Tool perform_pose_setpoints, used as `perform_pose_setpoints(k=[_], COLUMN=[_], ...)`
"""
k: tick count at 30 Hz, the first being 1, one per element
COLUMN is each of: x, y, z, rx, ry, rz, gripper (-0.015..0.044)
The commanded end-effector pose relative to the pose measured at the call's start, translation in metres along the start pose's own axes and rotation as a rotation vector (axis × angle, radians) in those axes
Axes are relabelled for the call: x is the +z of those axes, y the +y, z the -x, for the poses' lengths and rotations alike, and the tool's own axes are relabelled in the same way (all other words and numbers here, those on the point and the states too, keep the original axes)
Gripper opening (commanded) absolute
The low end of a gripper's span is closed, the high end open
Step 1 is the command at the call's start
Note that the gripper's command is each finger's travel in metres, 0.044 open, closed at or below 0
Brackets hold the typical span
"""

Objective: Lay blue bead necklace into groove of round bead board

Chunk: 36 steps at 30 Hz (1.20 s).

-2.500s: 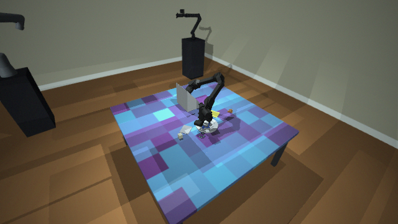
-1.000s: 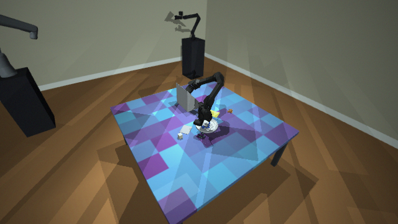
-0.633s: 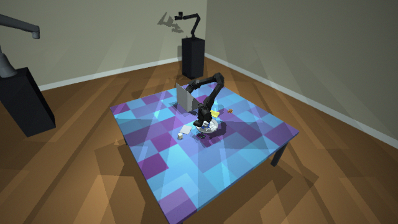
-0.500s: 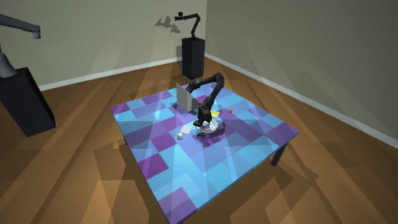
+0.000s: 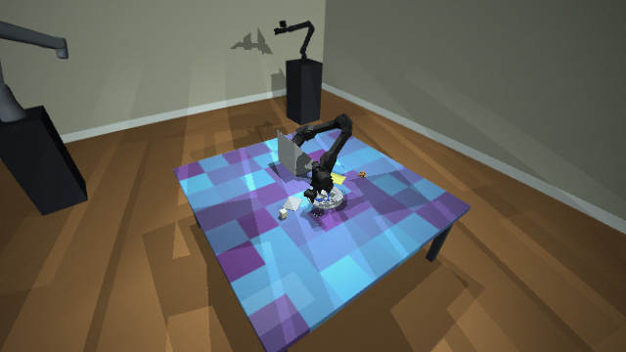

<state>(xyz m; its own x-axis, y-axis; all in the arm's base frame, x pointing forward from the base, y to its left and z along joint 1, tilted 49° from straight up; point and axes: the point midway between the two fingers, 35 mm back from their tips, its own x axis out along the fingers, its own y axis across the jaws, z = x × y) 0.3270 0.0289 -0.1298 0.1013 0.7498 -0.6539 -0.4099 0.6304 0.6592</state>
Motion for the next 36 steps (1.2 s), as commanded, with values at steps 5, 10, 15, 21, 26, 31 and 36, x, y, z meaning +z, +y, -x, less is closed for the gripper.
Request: perform_pose_setpoints(k=[5, 10, 15, 21, 26, 31, 36], x=[0.0, 0.0, 0.0, 0.009, 0.022, 0.03, 0.033], y=[0.0, 0.0, 0.0, 0.017, 0.052, 0.089, 0.113], z=[0.004, 0.004, 0.004, 0.01, 0.02, 0.028, 0.034], rx=[0.003, 0.003, 0.003, 0.002, 0.0, 0.002, 0.005], ry=[0.002, 0.002, 0.002, 0.003, 0.004, 0.004, 0.006], rz=[0.003, 0.003, 0.003, -0.164, -0.507, -0.852, -1.086], gripper=[0.044, 0.044, 0.044, 0.0335, 0.0204, 0.012, 0.012])
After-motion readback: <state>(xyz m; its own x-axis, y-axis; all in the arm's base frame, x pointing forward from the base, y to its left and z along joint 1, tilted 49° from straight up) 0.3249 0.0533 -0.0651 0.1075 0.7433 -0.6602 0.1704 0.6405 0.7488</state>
